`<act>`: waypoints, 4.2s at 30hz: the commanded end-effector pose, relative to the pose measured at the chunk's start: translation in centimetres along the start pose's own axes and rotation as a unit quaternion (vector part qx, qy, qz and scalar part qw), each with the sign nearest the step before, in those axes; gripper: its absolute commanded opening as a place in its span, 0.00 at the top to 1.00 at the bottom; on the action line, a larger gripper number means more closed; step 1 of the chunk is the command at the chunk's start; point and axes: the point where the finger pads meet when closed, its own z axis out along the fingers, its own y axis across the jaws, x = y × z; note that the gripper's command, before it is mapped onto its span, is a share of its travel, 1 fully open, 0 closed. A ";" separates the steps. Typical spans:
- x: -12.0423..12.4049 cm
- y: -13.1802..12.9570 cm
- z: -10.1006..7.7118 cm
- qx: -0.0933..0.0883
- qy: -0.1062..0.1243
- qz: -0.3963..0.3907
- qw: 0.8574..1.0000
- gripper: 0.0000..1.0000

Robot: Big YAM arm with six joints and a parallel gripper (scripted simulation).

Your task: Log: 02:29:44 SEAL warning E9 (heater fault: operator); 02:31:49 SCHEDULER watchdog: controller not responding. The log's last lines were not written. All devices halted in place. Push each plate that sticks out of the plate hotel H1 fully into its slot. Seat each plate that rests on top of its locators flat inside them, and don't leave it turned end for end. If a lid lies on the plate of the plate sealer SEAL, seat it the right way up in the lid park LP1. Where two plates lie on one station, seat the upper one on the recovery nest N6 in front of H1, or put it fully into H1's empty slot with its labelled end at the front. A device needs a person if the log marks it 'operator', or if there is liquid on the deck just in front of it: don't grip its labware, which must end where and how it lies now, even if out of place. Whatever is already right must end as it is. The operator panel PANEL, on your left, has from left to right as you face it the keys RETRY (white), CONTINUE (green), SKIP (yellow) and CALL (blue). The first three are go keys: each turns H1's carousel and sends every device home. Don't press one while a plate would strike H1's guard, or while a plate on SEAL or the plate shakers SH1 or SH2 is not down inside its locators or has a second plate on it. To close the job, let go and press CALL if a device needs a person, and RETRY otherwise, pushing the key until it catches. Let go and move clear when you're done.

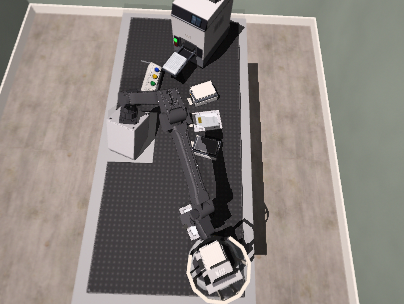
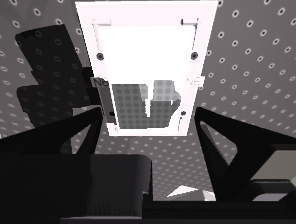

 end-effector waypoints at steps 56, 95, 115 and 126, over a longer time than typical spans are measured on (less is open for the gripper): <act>-2.6 0.6 -7.8 -0.008 -0.045 -0.013 0.999 0.00; -1.9 0.4 -16.8 -0.006 -0.047 -0.013 0.999 0.00; -1.4 0.3 -21.7 -0.005 -0.047 -0.013 0.999 0.00; -1.2 0.3 -24.3 -0.005 -0.047 -0.013 0.999 0.00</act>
